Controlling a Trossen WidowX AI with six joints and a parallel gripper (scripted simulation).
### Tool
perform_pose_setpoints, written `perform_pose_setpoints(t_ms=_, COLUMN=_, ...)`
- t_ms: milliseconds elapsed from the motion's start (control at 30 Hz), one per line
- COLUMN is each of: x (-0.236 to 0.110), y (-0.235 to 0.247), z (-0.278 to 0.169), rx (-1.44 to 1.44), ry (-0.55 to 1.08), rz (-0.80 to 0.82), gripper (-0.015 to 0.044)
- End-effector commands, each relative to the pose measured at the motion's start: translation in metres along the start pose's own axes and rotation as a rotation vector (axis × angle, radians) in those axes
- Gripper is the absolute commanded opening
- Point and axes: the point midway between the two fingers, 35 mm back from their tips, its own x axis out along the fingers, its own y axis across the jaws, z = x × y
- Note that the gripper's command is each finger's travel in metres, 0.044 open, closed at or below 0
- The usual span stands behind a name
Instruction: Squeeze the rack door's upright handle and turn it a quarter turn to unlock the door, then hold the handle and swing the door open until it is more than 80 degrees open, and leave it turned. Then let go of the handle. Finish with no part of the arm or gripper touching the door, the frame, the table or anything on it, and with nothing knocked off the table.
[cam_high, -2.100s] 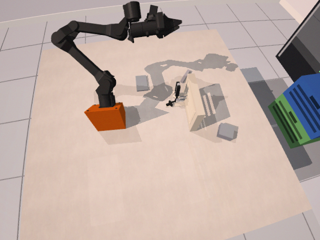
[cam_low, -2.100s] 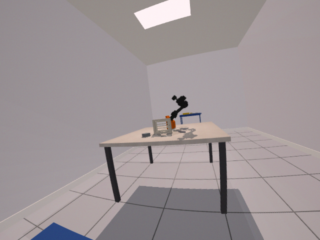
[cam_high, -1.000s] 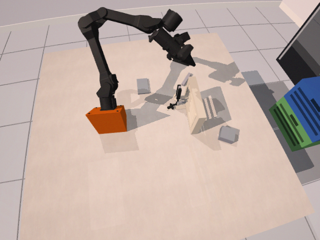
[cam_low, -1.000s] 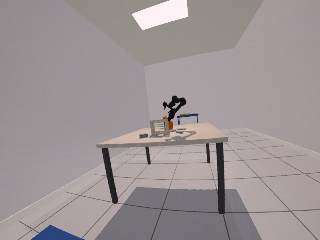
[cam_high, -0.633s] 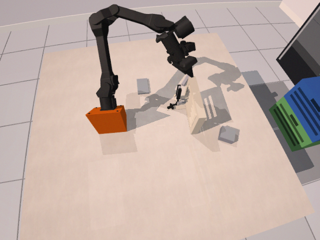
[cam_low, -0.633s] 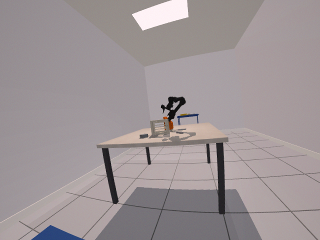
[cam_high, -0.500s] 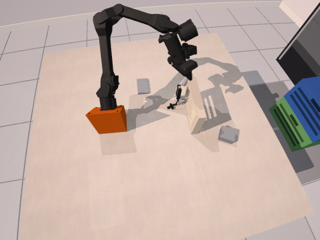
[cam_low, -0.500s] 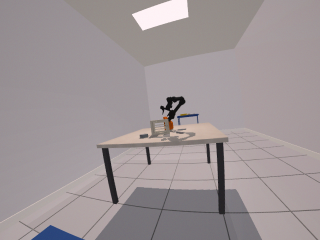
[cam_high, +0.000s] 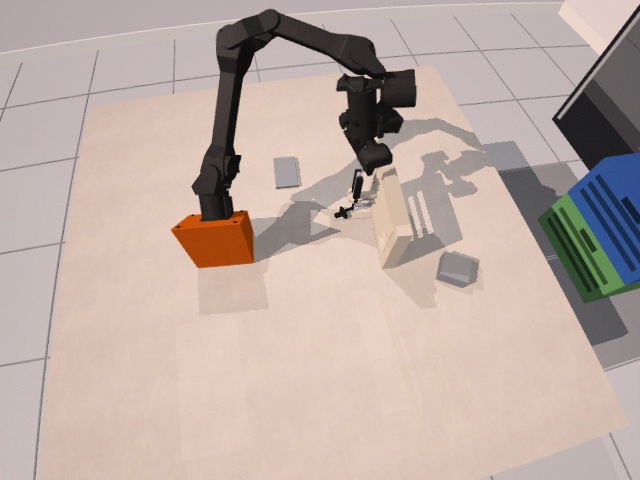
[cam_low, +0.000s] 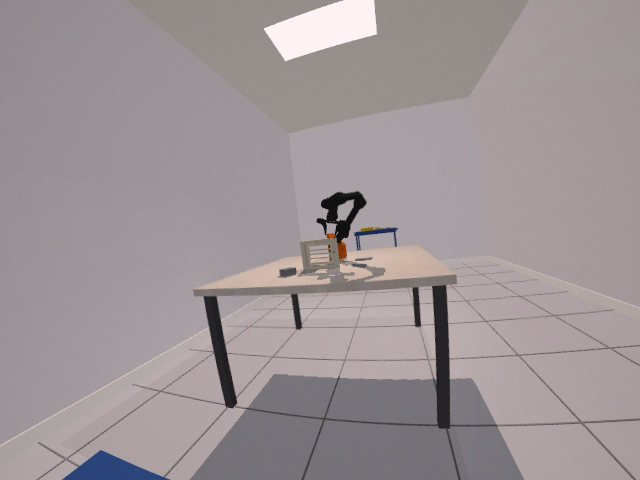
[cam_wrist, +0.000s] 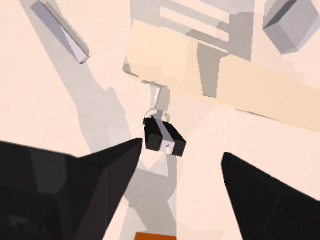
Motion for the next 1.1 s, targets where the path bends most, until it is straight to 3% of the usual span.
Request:
perform_pose_setpoints(t_ms=0, x=0.002, y=-0.001, z=-0.002, rx=0.044, ry=0.046, rz=0.062, gripper=0.0287)
perform_pose_setpoints(t_ms=267, x=0.005, y=-0.001, z=-0.005, rx=0.149, ry=0.136, rz=0.196, gripper=0.0287)
perform_pose_setpoints(t_ms=1067, x=0.038, y=0.005, z=-0.007, rx=0.151, ry=0.137, rz=0.198, gripper=0.0287)
